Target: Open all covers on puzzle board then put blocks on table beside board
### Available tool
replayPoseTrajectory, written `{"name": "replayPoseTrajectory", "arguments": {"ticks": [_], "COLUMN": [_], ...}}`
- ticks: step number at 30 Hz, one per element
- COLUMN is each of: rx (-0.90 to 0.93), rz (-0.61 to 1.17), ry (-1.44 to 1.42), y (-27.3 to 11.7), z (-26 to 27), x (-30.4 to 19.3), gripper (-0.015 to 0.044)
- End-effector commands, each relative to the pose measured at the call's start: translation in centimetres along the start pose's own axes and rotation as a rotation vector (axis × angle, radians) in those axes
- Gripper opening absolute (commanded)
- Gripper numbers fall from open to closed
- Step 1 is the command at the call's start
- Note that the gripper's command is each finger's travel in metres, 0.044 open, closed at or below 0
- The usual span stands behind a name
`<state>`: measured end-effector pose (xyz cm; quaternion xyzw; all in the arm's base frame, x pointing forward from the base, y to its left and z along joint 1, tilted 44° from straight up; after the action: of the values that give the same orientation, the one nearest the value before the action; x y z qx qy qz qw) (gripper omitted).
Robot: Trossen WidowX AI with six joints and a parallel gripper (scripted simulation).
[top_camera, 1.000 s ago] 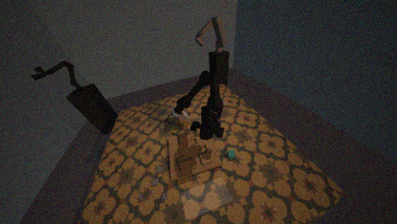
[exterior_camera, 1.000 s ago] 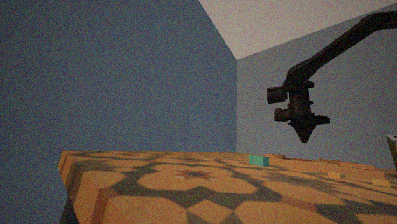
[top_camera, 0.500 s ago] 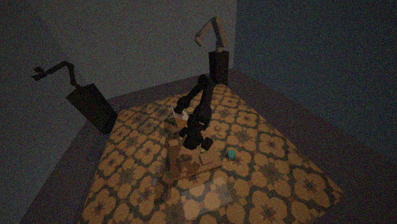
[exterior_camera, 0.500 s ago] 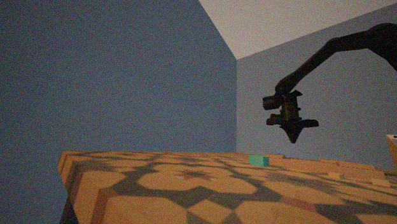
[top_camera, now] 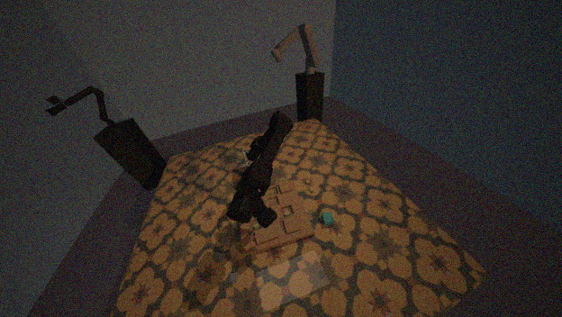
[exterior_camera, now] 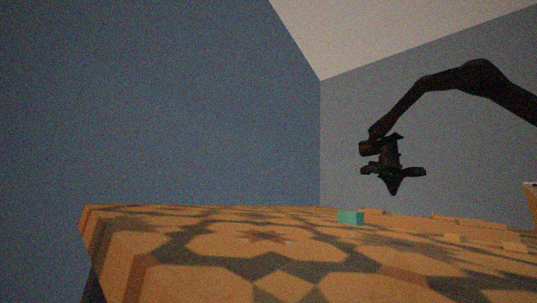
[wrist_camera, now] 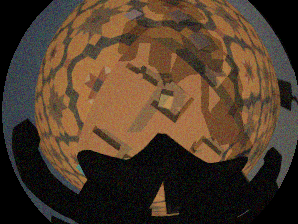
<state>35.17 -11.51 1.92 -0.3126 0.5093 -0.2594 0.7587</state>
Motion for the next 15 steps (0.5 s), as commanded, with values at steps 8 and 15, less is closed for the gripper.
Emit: {"name": "replayPoseTrajectory", "arguments": {"ticks": [8, 15], "rx": [0.006, 0.007], "rz": [0.01, 0.011], "ry": [0.079, 0.079], "y": [0.8, 4.0], "z": [-1.0, -0.9], "x": [2.7, 2.7], "gripper": [0.0, 0.0]}}
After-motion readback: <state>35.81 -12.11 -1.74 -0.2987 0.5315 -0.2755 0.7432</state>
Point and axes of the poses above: the point midway between the two fingers, 35 mm back from their tips, its own y axis out along the fingers, its own z axis across the jaws, x = y × z, the point moved 5 cm from there along -y, back along the fingers
